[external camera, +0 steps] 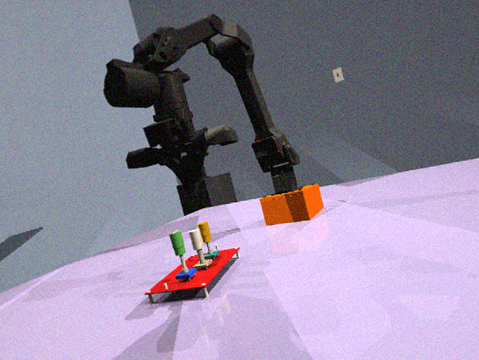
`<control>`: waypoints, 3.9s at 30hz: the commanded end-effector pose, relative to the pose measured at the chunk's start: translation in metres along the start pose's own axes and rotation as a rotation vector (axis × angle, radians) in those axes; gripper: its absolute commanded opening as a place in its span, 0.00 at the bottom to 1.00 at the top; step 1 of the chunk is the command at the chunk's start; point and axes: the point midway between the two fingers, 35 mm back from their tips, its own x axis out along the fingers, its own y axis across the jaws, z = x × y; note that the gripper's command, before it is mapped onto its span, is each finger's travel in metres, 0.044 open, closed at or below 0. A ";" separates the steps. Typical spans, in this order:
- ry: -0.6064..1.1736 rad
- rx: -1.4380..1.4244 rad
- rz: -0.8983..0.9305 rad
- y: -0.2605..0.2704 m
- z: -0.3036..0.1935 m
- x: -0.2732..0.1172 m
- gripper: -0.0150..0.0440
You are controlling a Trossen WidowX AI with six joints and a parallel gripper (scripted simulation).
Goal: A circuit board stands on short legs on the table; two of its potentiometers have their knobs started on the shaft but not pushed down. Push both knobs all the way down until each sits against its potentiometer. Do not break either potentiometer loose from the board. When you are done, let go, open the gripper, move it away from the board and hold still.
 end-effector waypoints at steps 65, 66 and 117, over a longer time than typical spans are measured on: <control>0.023 -0.003 0.002 -0.001 -0.007 0.050 0.25; 0.023 -0.003 0.002 -0.001 -0.007 0.051 0.25; 0.023 -0.003 0.002 -0.001 -0.007 0.063 0.25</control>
